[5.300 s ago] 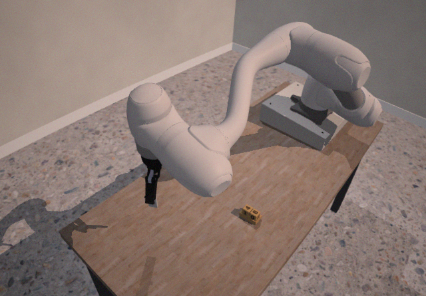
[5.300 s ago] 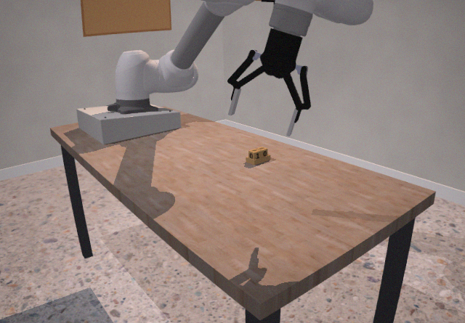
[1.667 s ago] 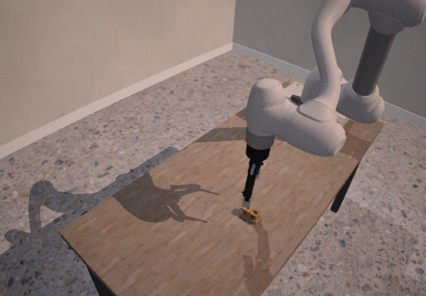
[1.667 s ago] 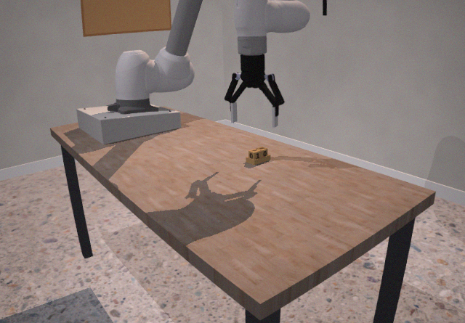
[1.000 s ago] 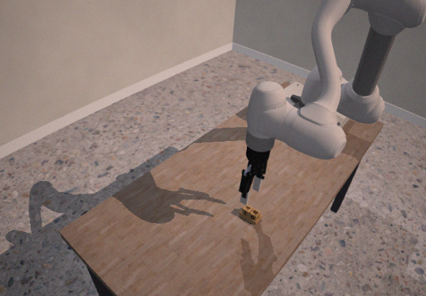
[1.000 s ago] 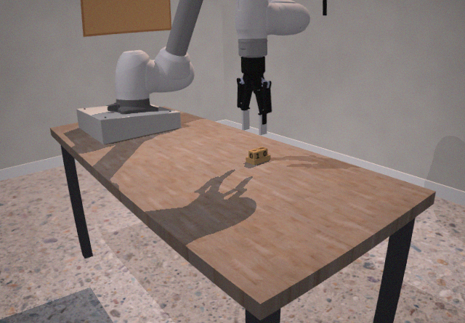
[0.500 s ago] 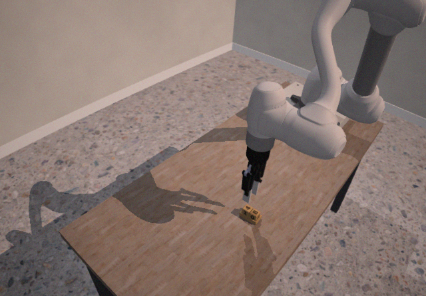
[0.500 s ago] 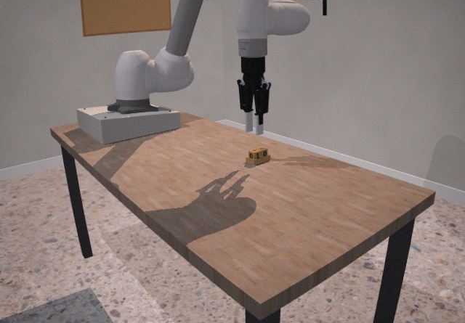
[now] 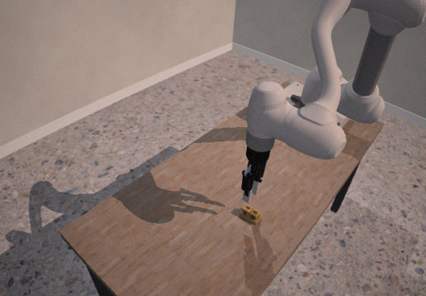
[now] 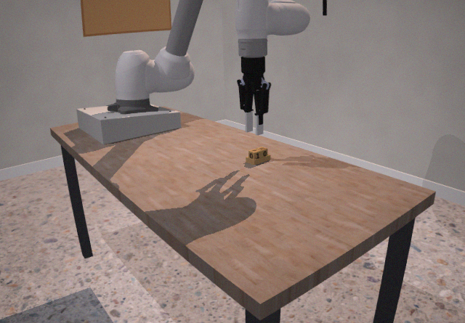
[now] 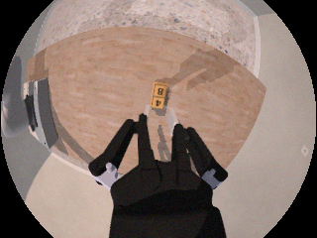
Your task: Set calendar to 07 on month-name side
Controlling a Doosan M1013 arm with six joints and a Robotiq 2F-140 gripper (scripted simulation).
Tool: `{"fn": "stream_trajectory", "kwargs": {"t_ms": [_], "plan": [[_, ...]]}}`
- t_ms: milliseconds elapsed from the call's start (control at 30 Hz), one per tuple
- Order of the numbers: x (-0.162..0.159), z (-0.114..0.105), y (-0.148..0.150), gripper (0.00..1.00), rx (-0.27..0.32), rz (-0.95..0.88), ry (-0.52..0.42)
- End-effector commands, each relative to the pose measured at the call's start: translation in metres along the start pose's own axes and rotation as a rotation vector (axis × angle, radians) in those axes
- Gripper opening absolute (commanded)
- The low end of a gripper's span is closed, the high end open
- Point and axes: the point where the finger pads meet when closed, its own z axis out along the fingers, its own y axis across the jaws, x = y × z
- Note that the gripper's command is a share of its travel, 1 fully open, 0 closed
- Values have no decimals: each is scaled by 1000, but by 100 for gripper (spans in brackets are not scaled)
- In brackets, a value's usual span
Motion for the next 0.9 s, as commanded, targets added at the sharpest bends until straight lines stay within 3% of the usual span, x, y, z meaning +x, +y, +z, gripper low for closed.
{"fn": "stream_trajectory", "kwargs": {"t_ms": [0,867], "plan": [[0,0,0,35,0,0,0],[0,25,0,35,0,0,0]]}}
